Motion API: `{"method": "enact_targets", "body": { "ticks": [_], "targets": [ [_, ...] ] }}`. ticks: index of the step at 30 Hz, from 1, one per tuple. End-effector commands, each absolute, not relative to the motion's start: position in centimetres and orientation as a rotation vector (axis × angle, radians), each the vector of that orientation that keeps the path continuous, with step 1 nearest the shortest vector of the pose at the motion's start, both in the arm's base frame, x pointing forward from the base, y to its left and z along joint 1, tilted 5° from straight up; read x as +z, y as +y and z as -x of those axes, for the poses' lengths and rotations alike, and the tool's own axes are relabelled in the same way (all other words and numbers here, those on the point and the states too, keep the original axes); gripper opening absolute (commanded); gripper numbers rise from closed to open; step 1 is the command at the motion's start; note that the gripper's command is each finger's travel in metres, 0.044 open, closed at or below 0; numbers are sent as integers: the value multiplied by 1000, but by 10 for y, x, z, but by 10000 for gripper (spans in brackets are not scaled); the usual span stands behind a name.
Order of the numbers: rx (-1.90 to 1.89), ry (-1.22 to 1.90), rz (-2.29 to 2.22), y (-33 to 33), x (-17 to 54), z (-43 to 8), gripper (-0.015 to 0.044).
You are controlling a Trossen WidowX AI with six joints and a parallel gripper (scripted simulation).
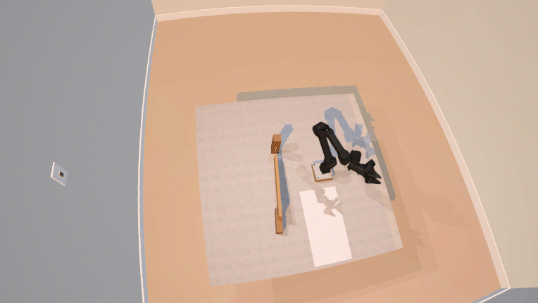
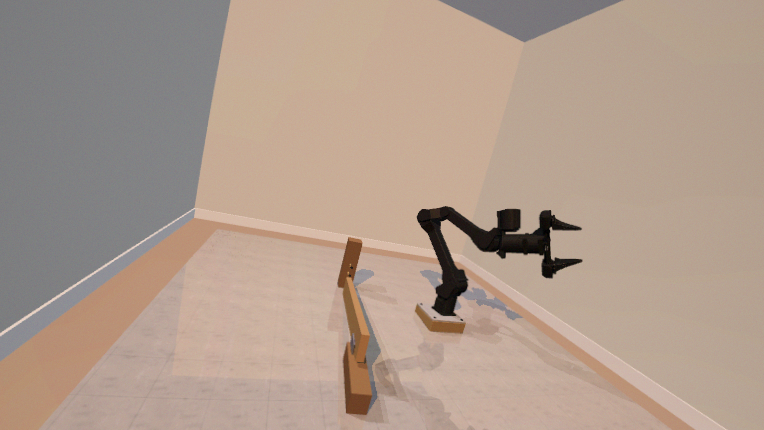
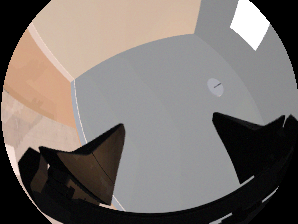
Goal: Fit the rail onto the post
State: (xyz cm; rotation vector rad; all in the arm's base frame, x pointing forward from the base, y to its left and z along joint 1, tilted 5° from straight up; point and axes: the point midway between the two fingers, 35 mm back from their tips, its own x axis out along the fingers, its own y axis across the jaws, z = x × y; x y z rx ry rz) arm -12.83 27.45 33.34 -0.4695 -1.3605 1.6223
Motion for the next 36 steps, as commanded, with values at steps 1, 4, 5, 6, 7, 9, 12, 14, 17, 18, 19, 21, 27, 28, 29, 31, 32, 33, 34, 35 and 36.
{"method": "enact_targets", "body": {
  "ticks": [1, 4, 5, 6, 7, 9, 12, 14, 17, 18, 19, 21, 27, 28, 29, 31, 32, 33, 34, 35, 36],
  "targets": [
    [1532, -1193, 741, 320, 315, 72, 440],
    [1478, -1058, 902, 342, 299, 29, 440],
    [1461, -1009, 952, 347, 294, 13, 440],
    [1443, -959, 1000, 352, 288, -3, 440],
    [1425, -907, 1046, 356, 283, -19, 440],
    [1390, -803, 1129, 360, 271, -51, 440],
    [1339, -640, 1236, 358, 254, -99, 440],
    [1290, -538, 1295, 352, 245, -132, 440],
    [1241, -438, 1346, 343, 237, -162, 440],
    [1226, -394, 1365, 339, 233, -174, 440],
    [1209, -345, 1385, 333, 228, -187, 440],
    [1176, -243, 1422, 320, 219, -213, 440],
    [1094, 116, 1495, 260, 187, -287, 440],
    [1083, 176, 1500, 248, 182, -297, 440],
    [1072, 238, 1502, 236, 177, -307, 440],
    [1052, 362, 1500, 209, 167, -324, 440],
    [1042, 424, 1496, 195, 162, -332, 440],
    [1033, 485, 1489, 180, 157, -338, 440],
    [1019, 548, 1465, 165, 152, -344, 440],
    [1004, 610, 1439, 150, 148, -349, 440],
    [990, 668, 1413, 135, 143, -352, 440]
  ]
}}
